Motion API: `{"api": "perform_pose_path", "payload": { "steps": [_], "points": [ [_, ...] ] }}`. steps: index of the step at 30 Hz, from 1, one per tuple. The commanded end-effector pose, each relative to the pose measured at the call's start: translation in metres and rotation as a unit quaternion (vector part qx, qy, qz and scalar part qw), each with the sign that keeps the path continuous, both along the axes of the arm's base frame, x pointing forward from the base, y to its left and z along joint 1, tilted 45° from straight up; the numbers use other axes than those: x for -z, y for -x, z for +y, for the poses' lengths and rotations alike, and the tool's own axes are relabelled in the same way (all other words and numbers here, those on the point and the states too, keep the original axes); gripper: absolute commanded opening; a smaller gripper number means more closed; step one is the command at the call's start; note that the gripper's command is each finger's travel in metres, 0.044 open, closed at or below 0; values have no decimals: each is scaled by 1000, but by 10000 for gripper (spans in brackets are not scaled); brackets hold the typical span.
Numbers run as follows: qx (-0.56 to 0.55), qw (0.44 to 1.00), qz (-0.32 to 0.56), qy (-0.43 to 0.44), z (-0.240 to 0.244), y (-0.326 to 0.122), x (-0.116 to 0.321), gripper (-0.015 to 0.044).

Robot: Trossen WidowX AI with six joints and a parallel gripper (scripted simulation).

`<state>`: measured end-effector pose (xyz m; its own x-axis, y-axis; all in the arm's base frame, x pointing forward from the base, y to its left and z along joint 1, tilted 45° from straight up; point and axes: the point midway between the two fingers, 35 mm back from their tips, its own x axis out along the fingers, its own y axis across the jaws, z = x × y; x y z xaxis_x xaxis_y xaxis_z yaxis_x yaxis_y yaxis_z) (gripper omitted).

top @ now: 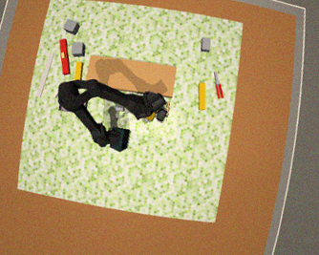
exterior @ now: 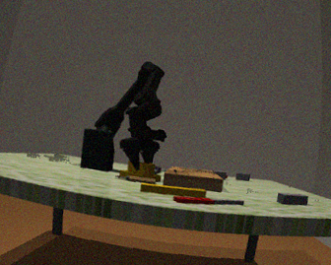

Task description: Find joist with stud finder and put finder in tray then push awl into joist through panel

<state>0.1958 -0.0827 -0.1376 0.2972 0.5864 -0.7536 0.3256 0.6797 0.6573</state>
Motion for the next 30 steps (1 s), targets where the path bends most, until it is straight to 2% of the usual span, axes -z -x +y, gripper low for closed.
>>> {"api": "perform_pose_path", "payload": {
  "steps": [1, 2, 6, 30],
  "points": [
    [2, 1000, 2, -6, 7, 2, 4, 440],
    [2, 1000, 2, -6, 7, 2, 4, 440],
    [2, 1000, 2, -6, 7, 2, 4, 335],
    [2, 1000, 2, -6, 7, 2, 4, 175]
  ]
}}
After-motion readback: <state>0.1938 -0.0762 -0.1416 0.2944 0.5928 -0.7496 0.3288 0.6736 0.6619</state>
